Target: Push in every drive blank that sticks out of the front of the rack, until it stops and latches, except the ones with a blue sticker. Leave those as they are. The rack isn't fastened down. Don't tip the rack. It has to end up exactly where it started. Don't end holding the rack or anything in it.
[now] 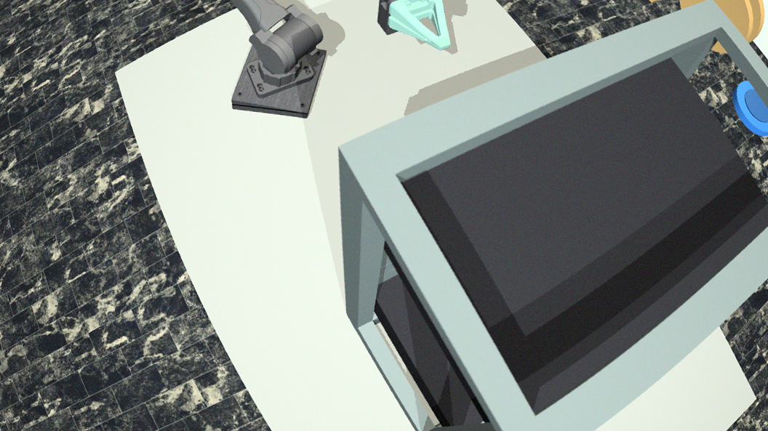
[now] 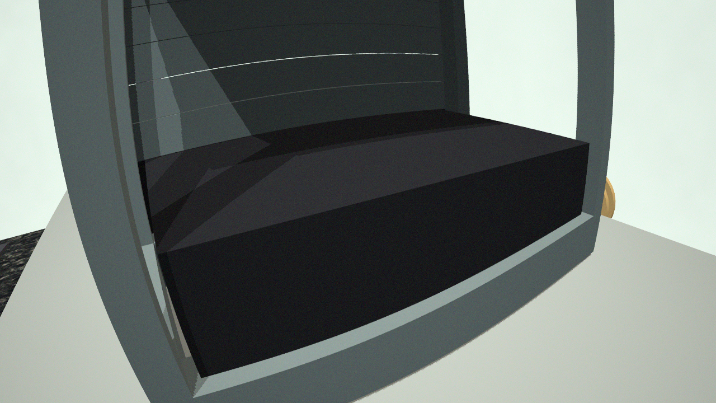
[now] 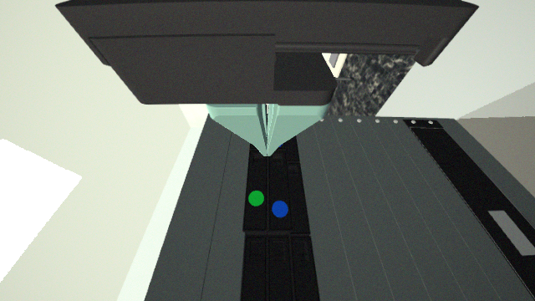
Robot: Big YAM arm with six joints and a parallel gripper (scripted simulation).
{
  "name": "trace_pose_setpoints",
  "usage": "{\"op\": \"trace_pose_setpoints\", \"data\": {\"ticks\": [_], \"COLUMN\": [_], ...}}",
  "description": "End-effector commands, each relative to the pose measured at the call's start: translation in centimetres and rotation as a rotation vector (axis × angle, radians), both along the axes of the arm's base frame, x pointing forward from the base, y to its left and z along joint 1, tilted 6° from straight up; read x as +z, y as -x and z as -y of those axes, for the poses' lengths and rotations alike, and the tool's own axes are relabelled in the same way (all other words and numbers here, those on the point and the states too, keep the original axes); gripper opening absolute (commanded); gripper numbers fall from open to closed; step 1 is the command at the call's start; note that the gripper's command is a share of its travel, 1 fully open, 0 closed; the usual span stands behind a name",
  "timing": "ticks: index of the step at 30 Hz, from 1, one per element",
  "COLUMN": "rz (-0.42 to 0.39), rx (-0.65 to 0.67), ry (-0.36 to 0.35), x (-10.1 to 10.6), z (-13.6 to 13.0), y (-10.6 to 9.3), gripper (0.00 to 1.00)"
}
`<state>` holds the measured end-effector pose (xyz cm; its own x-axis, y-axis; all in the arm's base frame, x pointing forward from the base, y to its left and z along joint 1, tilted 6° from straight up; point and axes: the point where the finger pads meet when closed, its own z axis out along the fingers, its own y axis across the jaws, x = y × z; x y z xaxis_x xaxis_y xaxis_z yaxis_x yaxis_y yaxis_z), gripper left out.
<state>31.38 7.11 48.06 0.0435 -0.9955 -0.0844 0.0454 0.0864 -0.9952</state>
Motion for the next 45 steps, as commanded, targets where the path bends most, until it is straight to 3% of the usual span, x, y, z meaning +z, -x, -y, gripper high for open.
{"op": "trace_pose_setpoints", "data": {"ticks": [1,7,14,19,22,45], "rz": [0.087,0.088,0.089,0.089,0.106,0.089], "rx": [0.002,-0.012,-0.011,-0.008,-0.005,-0.005], "ry": [-0.024,-0.027,-0.037,-0.036,-0.043,-0.036], "x": [5.0,5.1,5.5,5.5,6.2,5.5], "z": [0.0,0.4,0.2,0.0,0.1,-0.1], "y": [0.5,-0.2,-5.7,-6.3,-5.6,-6.3], "gripper": [0.0,0.0,0.0,0.0,0.0,0.0]}}
